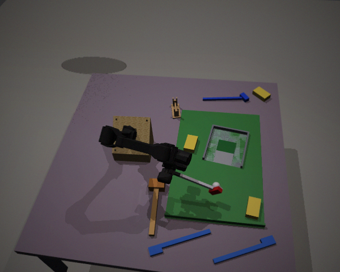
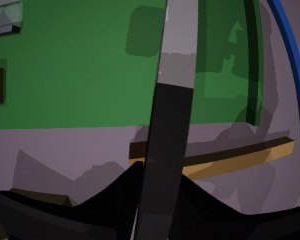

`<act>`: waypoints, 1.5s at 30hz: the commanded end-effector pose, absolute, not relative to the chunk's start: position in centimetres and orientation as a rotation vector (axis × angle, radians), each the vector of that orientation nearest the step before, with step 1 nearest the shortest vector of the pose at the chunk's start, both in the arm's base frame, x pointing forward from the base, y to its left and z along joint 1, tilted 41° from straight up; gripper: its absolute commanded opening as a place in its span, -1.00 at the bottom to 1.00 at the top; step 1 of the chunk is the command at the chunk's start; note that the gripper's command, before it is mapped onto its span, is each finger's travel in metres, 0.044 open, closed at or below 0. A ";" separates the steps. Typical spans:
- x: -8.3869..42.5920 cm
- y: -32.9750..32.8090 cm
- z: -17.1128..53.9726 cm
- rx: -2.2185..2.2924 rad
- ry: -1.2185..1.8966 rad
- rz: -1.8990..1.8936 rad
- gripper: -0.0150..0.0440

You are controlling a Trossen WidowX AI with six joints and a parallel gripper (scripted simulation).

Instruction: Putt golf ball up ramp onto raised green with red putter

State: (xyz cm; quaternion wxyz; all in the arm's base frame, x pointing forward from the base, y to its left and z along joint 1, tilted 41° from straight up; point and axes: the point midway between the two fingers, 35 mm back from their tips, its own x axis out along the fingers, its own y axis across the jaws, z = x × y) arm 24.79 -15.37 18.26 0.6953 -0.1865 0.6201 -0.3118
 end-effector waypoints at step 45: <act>24.5 -20.8 15.3 -0.417 1.381 -0.701 -0.49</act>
